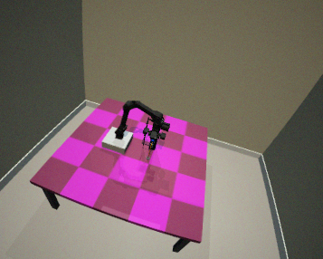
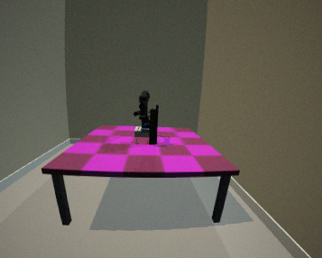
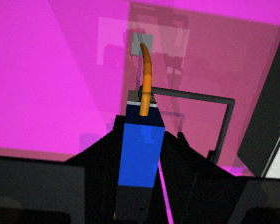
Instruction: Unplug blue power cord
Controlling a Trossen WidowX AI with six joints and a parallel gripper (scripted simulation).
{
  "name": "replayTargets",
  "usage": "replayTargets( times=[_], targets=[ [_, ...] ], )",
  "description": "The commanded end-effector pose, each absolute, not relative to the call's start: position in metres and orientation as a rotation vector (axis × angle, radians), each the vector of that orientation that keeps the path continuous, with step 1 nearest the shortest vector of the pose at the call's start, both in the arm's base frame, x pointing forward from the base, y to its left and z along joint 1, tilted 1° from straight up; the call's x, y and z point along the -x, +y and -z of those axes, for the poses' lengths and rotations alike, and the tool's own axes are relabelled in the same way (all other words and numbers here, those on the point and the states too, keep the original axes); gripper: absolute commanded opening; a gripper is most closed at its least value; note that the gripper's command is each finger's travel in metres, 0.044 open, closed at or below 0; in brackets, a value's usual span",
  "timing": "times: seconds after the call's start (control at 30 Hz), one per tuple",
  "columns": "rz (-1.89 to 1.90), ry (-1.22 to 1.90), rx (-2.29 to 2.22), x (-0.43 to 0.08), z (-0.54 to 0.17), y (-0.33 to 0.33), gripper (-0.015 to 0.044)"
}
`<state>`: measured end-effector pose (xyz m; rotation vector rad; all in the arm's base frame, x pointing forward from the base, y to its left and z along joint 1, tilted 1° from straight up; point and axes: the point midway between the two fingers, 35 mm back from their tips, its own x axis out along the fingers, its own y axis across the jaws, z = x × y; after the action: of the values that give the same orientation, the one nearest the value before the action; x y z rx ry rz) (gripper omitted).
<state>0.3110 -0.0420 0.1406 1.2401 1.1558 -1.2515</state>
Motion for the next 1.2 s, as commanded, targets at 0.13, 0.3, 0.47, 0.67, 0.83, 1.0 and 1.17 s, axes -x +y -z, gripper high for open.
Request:
replayTargets(
  times=[0.13,0.3,0.47,0.67,0.83,1.0,1.17],
  targets=[
    [1.25,1.155,-1.24,-0.311,-0.141,-0.045,0.0],
    [1.25,1.155,-1.24,-0.312,-0.141,-0.052,0.0],
    [1.251,1.155,-1.24,-0.312,-0.141,-0.06,0.0],
    [1.252,1.154,-1.24,-0.312,-0.142,-0.07,0.0],
    [1.252,1.154,-1.24,-0.311,-0.142,-0.078,0.0],
    [1.253,1.154,-1.24,-0.31,-0.143,-0.086,0.0],
    [1.254,1.153,-1.241,-0.308,-0.143,-0.094,0.0]
  ],
)
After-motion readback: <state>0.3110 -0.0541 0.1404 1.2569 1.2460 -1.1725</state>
